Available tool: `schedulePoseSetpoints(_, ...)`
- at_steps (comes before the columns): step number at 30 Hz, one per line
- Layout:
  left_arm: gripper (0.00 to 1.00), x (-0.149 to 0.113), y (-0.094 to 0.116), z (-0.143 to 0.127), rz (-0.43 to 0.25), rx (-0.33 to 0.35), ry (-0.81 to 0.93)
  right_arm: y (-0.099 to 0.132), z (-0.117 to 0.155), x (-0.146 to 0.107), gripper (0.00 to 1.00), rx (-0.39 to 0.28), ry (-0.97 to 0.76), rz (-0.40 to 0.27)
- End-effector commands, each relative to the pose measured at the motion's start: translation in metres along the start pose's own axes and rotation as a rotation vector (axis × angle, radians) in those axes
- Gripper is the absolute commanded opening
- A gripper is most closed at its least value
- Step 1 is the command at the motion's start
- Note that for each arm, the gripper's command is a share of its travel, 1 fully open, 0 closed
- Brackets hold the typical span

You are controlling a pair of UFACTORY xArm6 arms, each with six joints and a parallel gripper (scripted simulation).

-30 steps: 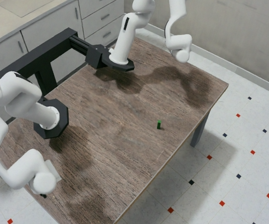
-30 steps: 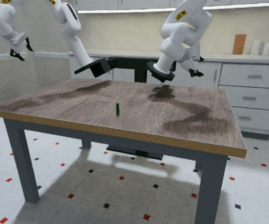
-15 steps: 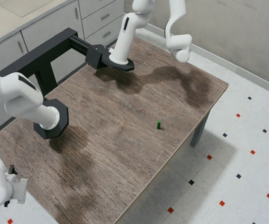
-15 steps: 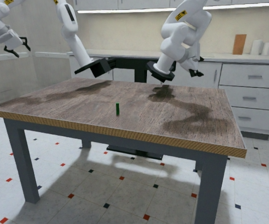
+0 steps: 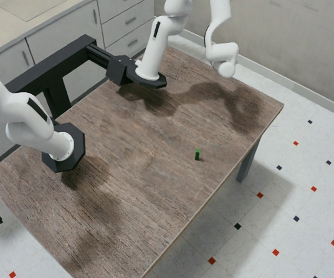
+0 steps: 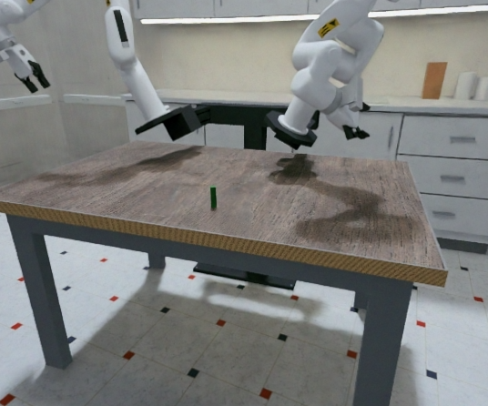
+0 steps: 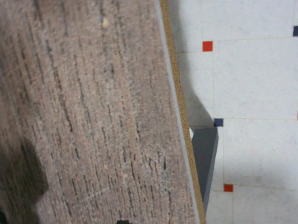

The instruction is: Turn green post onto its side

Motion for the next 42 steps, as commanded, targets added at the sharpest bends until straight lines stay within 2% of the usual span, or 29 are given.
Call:
schedulePoseSetpoints(1, 1.00, 0.001, 0.001, 0.000, -0.001, -0.002, 0.002, 0.012, 0.023, -0.032, 1.00, -0.002, -0.267, 0.089)
schedulePoseSetpoints(4, 1.00, 0.001, 0.001, 0.000, -0.001, -0.002, 0.002, 0.019, 0.033, -0.052, 1.00, -0.002, -0.423, 0.135)
schedulePoseSetpoints(6, 1.00, 0.001, 0.001, 0.000, -0.001, -0.002, 0.002, 0.019, 0.033, -0.052, 1.00, -0.002, -0.423, 0.135)
schedulePoseSetpoints(12, 1.00, 0.001, 0.001, 0.000, -0.001, -0.002, 0.002, 0.031, 0.048, -0.088, 1.00, -0.006, -0.704, 0.217)
schedulePoseSetpoints(21, 1.00, 0.001, 0.001, 0.000, -0.001, -0.002, 0.002, 0.047, 0.060, -0.132, 1.00, -0.015, -1.011, 0.309)
schedulePoseSetpoints(23, 1.00, 0.001, 0.001, 0.000, -0.001, -0.002, 0.002, 0.047, 0.060, -0.132, 1.00, -0.015, -1.011, 0.309)
schedulePoseSetpoints(35, 1.00, 0.001, 0.001, 0.000, -0.001, -0.002, 0.002, 0.063, 0.066, -0.170, 1.00, -0.028, -1.266, 0.391)
schedulePoseSetpoints(42, 1.00, 0.001, 0.001, 0.000, -0.001, -0.002, 0.002, 0.066, 0.066, -0.179, 1.00, -0.032, -1.325, 0.411)
Point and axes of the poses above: on each arm, the point where the finger pads meet when closed, its own y axis back along the fingers, its own z axis across the jaws, x = y × z, the point moved 9 cm from there along y, back along the fingers, and after that the axes turned 2 degrees about y, right-handed, at the moved point
